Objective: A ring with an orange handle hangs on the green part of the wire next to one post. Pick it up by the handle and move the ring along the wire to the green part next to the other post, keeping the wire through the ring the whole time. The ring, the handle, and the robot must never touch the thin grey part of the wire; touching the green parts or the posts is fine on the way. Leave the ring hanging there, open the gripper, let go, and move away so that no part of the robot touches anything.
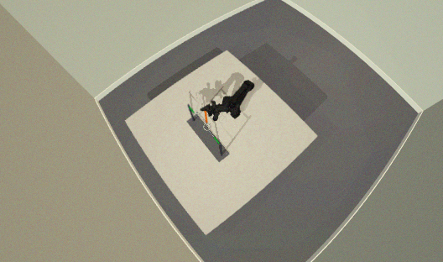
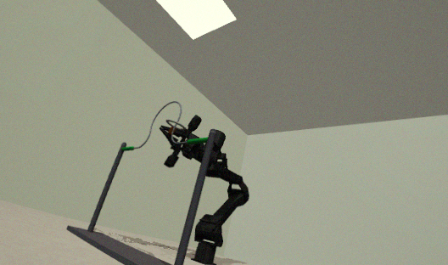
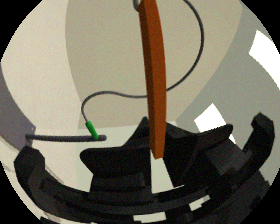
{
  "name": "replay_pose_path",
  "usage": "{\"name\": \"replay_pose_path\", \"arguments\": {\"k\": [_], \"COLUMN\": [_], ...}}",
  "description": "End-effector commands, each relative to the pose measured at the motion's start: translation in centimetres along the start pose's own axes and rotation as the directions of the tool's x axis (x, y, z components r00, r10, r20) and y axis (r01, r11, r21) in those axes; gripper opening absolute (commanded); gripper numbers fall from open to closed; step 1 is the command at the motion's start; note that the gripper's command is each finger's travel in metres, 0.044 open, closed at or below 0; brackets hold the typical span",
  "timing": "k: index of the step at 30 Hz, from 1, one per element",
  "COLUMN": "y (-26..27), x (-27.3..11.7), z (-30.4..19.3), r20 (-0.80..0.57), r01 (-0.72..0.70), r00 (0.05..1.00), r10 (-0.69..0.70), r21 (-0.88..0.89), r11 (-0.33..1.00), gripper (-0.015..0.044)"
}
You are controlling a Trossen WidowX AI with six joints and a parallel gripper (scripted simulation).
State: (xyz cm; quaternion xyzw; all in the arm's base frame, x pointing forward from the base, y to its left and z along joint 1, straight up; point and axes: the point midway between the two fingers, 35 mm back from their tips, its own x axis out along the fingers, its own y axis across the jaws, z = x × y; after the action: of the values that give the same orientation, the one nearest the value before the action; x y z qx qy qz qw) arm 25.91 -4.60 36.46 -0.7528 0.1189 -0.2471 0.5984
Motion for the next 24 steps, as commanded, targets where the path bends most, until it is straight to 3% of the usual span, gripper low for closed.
{"name": "replay_pose_path", "arguments": {"k": [1, 24], "y": [0.7, 7.4], "x": [-0.1, -1.7], "z": [0.0, 1.3], "r20": [0.001, -0.006], "r01": [-0.006, -0.200], "r00": [1.000, 0.976], "r10": [0.006, 0.218], "r21": [0.017, 0.376], "r11": [1.000, 0.905], "gripper": [-0.0150, -0.0150]}}
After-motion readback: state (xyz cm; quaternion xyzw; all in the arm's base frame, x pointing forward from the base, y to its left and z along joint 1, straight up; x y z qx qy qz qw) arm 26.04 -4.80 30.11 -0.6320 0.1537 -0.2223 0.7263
